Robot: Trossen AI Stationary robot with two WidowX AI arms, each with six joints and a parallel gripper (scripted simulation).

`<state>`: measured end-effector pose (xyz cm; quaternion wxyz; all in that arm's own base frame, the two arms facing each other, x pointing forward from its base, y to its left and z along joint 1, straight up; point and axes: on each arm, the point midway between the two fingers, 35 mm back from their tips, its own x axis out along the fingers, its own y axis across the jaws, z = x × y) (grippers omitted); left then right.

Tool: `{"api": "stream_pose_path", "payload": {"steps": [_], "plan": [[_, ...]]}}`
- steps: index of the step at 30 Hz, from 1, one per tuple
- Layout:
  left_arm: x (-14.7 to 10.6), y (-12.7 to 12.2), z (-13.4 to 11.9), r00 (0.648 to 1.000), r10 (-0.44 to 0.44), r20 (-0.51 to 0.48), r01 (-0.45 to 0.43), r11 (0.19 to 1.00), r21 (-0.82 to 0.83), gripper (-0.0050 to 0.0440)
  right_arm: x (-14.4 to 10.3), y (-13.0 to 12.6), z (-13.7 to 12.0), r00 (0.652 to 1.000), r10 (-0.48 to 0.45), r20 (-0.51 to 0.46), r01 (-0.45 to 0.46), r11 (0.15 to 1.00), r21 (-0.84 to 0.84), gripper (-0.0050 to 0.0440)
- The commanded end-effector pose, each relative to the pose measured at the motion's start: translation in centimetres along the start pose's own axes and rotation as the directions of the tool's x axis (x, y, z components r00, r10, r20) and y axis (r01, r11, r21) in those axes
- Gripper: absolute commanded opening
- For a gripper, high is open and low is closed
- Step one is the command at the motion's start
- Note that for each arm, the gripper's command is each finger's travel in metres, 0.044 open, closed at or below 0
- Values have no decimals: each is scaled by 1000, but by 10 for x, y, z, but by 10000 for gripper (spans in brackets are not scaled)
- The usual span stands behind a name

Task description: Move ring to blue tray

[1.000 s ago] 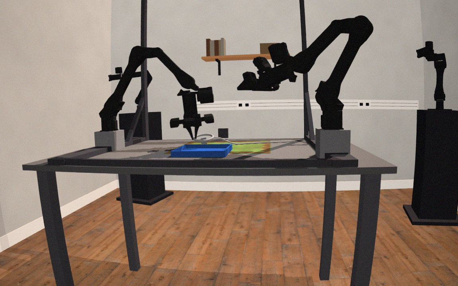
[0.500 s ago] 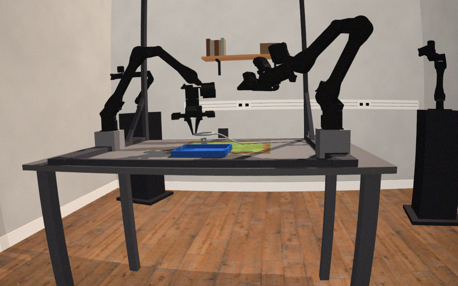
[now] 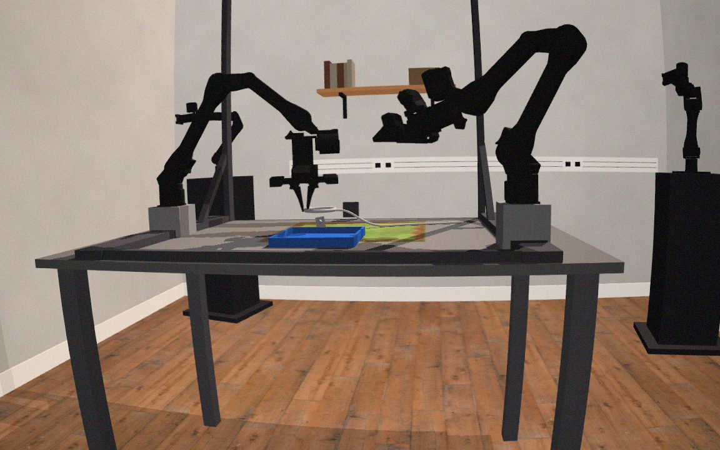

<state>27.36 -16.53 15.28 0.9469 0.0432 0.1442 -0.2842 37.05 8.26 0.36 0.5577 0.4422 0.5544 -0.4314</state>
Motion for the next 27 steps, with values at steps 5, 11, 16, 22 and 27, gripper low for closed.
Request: {"api": "stream_pose_path", "payload": {"steps": [5,11,16,22,27], "plan": [[1,0,5,1000,9,8,-9,1000,-9,440,-17,10,0,999,49,3,-49,999,2,2],[7,5,1,988,126,-92,-136,983,-119,440,-28,10,0,998,55,3,-55,998,2,2],[7,9,-4,958,233,-168,-262,947,-185,440,-34,10,0,998,55,3,-55,998,2,2],[1,14,1,874,428,-230,-479,839,-256,440,-35,6,12,999,47,4,-47,999,0,2],[-6,16,1,818,517,-253,-572,780,-254,440,-20,-4,68,1000,19,2,-19,1000,0,2]]}}
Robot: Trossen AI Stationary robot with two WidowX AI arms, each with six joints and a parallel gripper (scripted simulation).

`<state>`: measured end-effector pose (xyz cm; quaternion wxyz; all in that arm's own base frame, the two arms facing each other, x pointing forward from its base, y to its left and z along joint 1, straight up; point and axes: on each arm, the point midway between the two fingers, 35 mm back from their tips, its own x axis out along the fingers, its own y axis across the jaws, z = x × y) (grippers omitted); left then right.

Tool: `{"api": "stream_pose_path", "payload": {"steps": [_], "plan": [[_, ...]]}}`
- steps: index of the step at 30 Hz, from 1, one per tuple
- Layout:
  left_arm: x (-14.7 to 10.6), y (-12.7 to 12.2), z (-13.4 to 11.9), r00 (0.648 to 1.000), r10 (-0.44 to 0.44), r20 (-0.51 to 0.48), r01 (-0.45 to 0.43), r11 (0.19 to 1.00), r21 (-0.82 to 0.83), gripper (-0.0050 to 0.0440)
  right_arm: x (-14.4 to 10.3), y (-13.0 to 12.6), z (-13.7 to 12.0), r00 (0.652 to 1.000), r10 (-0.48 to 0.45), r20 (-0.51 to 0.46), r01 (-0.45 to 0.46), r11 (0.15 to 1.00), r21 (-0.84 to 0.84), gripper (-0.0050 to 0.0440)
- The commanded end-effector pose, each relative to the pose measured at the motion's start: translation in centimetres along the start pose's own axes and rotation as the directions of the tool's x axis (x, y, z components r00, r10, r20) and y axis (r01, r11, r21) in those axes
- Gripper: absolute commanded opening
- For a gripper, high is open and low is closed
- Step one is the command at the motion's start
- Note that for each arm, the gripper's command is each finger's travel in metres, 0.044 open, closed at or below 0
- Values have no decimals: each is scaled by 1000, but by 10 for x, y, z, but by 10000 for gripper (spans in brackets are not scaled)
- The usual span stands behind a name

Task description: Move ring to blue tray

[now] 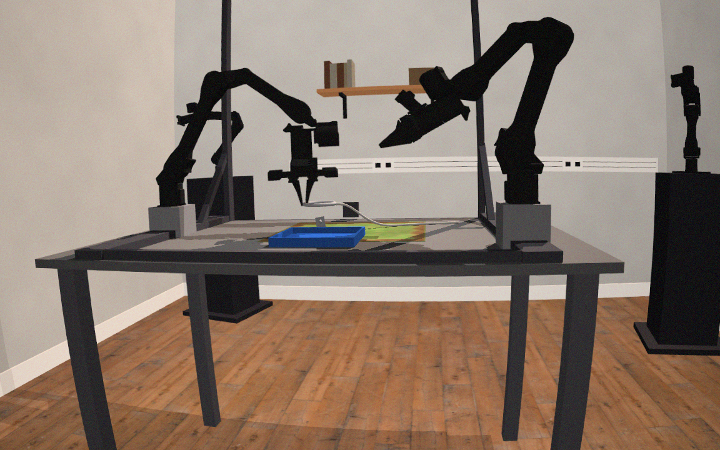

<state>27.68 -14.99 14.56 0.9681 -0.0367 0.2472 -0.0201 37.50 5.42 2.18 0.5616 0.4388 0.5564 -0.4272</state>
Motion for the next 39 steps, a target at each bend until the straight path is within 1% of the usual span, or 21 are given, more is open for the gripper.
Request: {"api": "stream_pose_path", "payload": {"steps": [1,4,6,10,15,18,23,24,26,29,34,39], "plan": [[-6,2,8,993,118,-7,-118,992,-41,440,-1,-3,54,1000,20,1,-20,1000,13,2],[-8,5,5,988,152,-17,-152,988,-27,440,0,-8,92,1000,25,4,-25,1000,13,2],[-8,5,5,988,152,-17,-152,988,-27,440,0,-8,92,1000,25,4,-25,1000,13,2],[-8,6,4,987,162,-20,-163,986,-23,440,3,-16,136,1000,23,6,-23,1000,13,2],[-8,7,4,986,165,-20,-166,986,-23,440,5,-22,168,1000,22,7,-22,1000,13,2],[-9,7,5,986,164,-18,-164,986,-26,440,5,-23,175,1000,20,6,-20,1000,12,2],[-9,7,5,987,163,-19,-163,986,-24,440,5,-23,175,1000,20,6,-20,1000,12,2],[-9,9,2,986,164,-23,-164,986,-18,440,0,-21,175,999,31,14,-31,999,9,2],[-9,9,2,986,164,-23,-164,986,-18,440,-1,-21,175,999,32,16,-32,999,9,2],[-9,9,2,986,164,-23,-164,986,-18,440,6,-19,176,1000,20,9,-20,1000,12,2],[-9,9,2,986,164,-23,-164,986,-18,440,23,-26,173,1000,3,-1,-3,1000,13,2],[-9,9,2,986,164,-23,-164,986,-18,440,30,-26,173,1000,3,-1,-3,1000,13,2]]}}
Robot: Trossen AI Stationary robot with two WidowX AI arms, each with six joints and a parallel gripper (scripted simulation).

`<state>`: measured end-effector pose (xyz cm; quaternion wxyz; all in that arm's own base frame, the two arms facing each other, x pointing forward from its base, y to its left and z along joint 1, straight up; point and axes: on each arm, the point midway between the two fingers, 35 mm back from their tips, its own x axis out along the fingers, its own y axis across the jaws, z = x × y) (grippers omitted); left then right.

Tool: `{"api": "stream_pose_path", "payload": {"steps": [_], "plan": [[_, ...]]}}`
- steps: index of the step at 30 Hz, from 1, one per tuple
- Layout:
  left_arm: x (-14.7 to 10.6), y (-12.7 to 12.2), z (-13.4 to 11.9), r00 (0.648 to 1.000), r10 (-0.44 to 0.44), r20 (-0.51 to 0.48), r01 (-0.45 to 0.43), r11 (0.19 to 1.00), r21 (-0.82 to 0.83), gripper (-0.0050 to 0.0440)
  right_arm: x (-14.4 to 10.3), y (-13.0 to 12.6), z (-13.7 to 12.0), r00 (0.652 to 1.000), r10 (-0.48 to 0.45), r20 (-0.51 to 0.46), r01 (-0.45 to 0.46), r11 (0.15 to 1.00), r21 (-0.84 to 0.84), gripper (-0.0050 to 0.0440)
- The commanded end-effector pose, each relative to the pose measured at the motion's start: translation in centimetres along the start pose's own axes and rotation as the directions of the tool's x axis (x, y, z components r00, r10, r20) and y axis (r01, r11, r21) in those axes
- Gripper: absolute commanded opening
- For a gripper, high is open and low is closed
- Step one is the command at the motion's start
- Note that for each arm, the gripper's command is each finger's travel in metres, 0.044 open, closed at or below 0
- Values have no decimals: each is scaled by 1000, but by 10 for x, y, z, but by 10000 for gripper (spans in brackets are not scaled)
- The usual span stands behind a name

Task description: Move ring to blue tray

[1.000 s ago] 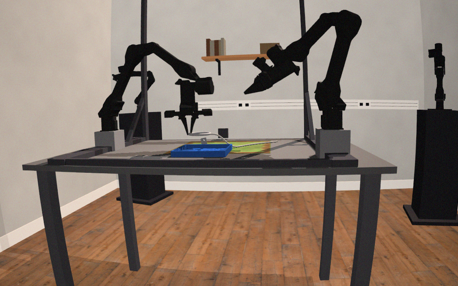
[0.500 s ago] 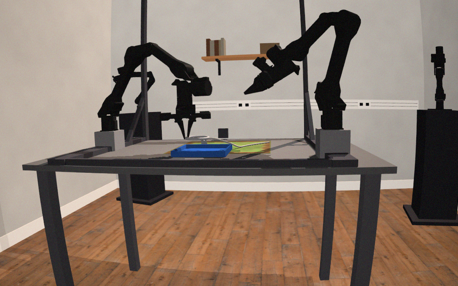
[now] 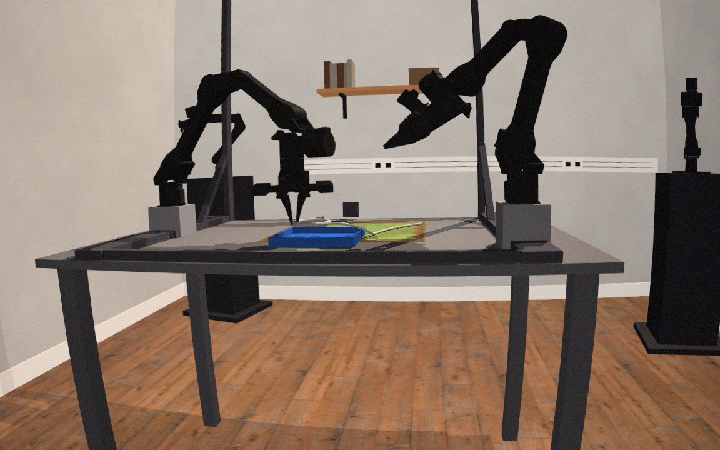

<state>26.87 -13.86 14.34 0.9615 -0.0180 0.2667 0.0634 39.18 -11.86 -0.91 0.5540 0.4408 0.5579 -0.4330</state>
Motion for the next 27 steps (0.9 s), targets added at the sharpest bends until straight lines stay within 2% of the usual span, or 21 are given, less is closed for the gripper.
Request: {"api": "stream_pose_path", "payload": {"steps": [1,2,11,18,27], "plan": [[-3,-2,7,1000,-8,13,8,1000,-15,440,0,1,1,1000,15,5,-15,1000,-1,2],[-3,-2,7,1000,-8,13,8,1000,-15,440,-5,3,2,999,29,14,-29,1000,-2,2],[-3,-2,7,1000,-8,13,8,1000,-15,440,14,0,1,1000,15,5,-15,1000,-1,2],[-3,-2,7,1000,-8,13,8,1000,-15,440,10,1,2,999,29,14,-29,1000,-1,2],[-3,-2,7,1000,-8,13,8,1000,-15,440,20,0,1,1000,19,8,-19,1000,-1,2]]}}
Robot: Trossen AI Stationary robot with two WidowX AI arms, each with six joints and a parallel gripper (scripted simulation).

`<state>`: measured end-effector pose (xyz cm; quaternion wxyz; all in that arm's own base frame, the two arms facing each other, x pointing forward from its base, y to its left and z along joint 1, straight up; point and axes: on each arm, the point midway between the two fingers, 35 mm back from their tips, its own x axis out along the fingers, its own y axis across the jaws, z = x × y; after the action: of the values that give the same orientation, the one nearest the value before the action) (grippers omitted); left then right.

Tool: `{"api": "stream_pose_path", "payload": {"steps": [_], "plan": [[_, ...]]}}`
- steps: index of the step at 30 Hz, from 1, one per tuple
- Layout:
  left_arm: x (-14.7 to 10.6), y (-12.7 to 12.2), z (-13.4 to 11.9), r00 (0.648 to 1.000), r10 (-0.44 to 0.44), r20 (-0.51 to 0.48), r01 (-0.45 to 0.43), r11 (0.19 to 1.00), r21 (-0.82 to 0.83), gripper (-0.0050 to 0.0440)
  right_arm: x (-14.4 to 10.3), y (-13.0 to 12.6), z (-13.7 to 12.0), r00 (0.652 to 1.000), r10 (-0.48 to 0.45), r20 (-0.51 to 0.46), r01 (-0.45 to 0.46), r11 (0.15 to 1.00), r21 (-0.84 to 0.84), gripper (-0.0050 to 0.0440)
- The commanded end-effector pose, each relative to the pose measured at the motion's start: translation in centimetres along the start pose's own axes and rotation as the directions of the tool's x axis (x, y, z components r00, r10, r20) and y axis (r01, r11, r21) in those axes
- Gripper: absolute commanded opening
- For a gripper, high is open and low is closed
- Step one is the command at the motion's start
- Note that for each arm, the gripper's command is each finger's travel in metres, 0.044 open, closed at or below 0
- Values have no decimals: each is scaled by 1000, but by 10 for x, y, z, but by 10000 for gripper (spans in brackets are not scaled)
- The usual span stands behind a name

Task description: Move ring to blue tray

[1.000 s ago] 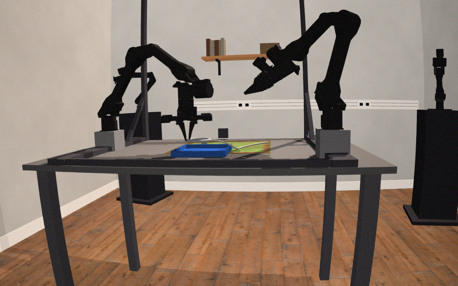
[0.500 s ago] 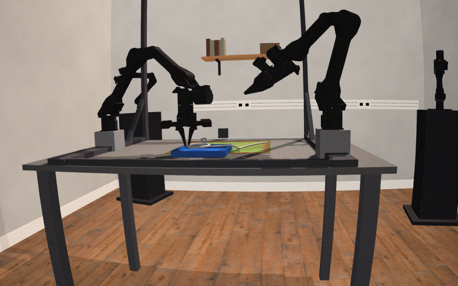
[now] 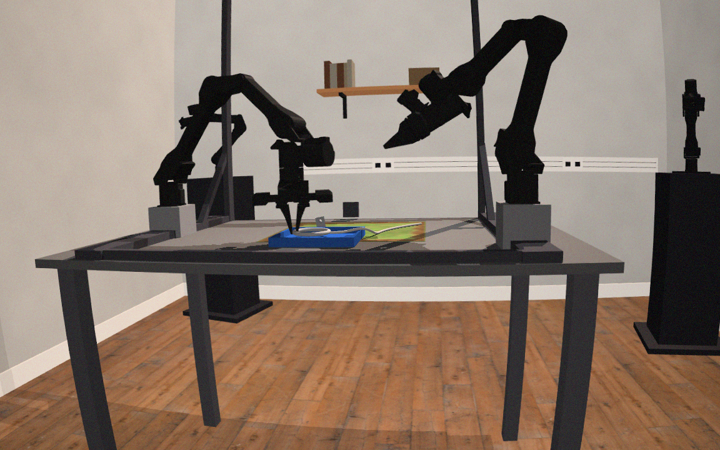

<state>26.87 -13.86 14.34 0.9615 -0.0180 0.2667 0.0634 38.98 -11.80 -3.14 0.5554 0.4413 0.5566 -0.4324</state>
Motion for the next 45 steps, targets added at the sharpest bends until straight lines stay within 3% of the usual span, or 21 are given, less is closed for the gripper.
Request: {"api": "stream_pose_path", "payload": {"steps": [1,16,28,34,42,45], "plan": [[-3,-2,7,1000,-8,13,8,1000,-15,440,-7,4,3,1000,26,12,-26,1000,-1,2],[-3,-2,7,1000,-8,13,8,1000,-15,440,6,1,1,1000,11,3,-11,1000,-1,2],[-3,-2,7,1000,-8,13,8,1000,-15,440,-2,6,4,999,32,17,-32,999,-1,2],[-3,-2,7,1000,-8,13,8,1000,-15,440,-2,6,4,999,32,17,-32,999,-1,146],[-3,-2,7,1000,-8,13,8,1000,-15,440,-2,6,4,999,32,17,-32,999,-1,147],[-3,-2,7,1000,-8,13,8,1000,-15,440,-17,10,7,998,53,30,-53,999,-2,147]]}}
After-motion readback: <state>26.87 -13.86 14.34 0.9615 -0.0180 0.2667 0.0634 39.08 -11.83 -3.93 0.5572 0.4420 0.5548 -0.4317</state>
